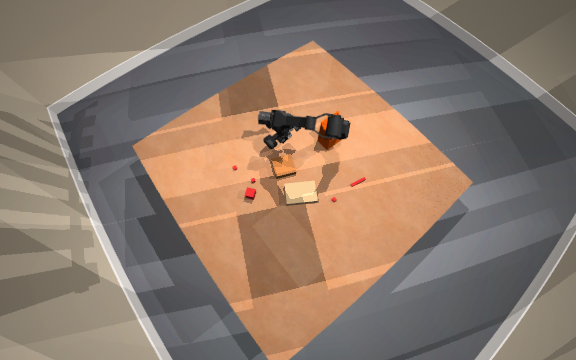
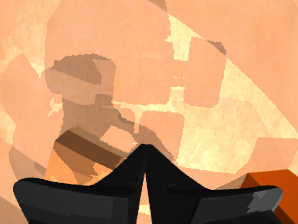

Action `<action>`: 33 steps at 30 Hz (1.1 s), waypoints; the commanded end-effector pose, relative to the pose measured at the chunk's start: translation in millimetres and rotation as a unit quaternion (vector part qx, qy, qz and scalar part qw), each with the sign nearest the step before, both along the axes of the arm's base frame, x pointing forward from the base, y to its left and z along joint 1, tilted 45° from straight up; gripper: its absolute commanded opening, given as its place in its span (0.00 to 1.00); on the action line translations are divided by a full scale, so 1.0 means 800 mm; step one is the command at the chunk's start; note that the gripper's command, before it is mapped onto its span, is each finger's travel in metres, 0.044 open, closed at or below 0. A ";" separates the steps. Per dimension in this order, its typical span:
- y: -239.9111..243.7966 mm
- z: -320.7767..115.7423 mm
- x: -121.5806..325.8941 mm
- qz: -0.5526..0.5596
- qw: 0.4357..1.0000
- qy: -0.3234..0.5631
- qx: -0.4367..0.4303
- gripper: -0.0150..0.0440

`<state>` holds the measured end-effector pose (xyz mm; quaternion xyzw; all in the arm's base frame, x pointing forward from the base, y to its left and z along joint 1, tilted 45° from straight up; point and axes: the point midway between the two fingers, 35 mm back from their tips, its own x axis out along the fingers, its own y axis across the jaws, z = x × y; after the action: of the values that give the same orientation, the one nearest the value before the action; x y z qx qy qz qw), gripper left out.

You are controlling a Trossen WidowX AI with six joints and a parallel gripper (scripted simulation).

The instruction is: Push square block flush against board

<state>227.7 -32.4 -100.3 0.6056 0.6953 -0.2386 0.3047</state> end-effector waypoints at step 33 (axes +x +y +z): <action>0.012 0.014 -0.001 0.414 0.814 -0.404 0.045 0.25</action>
<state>226.1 -23.7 -91.6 0.3433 0.7166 0.1734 0.5819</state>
